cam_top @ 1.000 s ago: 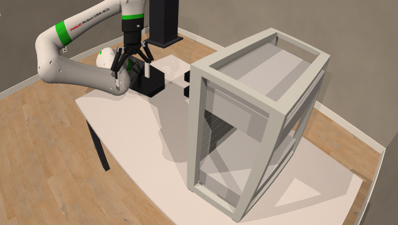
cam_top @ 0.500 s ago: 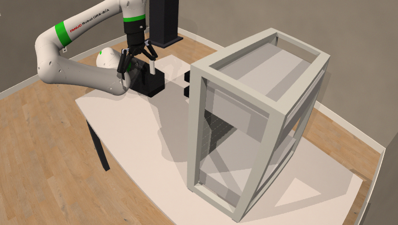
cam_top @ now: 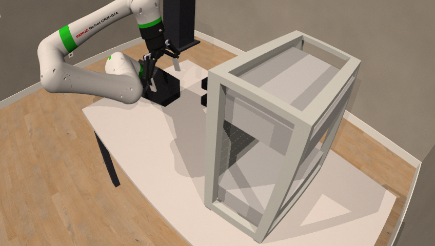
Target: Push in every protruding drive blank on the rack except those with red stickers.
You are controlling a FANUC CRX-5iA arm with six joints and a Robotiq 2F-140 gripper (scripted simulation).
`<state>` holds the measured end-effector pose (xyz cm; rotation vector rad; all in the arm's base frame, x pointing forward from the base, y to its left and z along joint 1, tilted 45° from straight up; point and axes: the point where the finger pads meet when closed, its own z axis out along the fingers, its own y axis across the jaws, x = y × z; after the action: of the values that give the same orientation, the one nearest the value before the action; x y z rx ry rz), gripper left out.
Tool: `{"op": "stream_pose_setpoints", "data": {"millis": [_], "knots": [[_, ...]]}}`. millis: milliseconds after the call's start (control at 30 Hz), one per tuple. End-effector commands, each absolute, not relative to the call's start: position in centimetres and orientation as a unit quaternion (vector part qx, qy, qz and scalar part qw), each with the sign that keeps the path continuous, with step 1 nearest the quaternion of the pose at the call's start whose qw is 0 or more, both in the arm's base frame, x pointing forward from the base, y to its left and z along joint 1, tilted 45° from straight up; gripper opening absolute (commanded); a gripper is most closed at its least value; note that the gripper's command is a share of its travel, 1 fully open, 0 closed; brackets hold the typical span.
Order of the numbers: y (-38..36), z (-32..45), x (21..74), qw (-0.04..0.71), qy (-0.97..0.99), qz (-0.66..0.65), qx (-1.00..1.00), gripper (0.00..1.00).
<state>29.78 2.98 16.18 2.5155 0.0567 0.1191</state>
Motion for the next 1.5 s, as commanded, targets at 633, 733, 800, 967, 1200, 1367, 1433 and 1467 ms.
{"op": "stream_pose_setpoints", "data": {"millis": [633,733,800,967,1200,1367,1433,1467], "knots": [[16.9,6.5,27.3,0.064,0.125,0.021,0.990,1.00],[19.9,5.6,26.7,0.016,0.139,0.024,0.990,1.00],[22.0,5.1,26.4,-0.016,0.148,0.027,0.989,1.00],[27.0,4.8,25.7,-0.096,0.164,0.040,0.981,1.00],[32.2,5.3,25.4,-0.177,0.175,0.062,0.967,1.00],[37.0,6.9,25.5,-0.257,0.177,0.093,0.945,1.00],[38.7,7.8,25.7,-0.288,0.175,0.108,0.935,1.00],[39.5,8.3,25.9,-0.302,0.174,0.116,0.930,1.00]]}}
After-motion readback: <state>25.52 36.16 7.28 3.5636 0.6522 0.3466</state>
